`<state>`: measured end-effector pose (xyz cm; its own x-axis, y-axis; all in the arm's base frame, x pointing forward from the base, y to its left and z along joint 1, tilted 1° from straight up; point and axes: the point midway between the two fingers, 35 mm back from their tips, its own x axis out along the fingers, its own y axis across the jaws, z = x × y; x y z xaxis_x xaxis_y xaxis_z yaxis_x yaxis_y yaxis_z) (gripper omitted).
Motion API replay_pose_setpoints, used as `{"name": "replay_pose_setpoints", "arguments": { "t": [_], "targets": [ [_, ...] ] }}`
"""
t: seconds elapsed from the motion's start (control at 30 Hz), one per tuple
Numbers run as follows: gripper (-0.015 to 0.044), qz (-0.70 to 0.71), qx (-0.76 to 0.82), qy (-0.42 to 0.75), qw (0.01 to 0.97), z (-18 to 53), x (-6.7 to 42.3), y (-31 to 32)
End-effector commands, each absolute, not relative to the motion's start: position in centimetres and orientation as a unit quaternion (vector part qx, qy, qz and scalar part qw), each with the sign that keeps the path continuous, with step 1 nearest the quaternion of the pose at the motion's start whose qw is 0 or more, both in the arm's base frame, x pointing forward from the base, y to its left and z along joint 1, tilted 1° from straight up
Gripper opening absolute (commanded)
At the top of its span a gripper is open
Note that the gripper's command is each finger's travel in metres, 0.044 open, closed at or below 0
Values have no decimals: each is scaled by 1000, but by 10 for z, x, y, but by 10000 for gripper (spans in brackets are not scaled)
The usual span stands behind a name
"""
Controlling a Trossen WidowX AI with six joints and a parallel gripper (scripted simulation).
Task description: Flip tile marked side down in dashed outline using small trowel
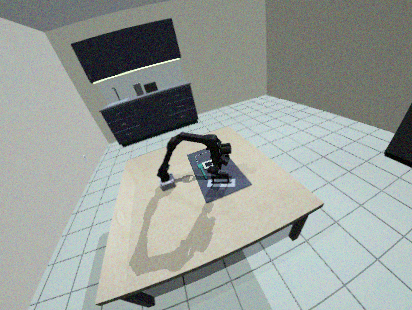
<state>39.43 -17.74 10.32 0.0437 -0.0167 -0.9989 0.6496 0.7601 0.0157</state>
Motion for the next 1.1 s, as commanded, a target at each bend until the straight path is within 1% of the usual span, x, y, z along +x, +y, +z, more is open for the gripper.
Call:
{"name": "replay_pose_setpoints", "arguments": {
  "t": [0.0, 0.5, 1.07],
  "targets": [
    [270, -287, 288, 629, 662, 104, 394, -178],
    [270, -440, 450, 534, 565, 104, 395, -178],
    [270, -574, 594, 384, 412, 103, 396, -177]
  ]
}}
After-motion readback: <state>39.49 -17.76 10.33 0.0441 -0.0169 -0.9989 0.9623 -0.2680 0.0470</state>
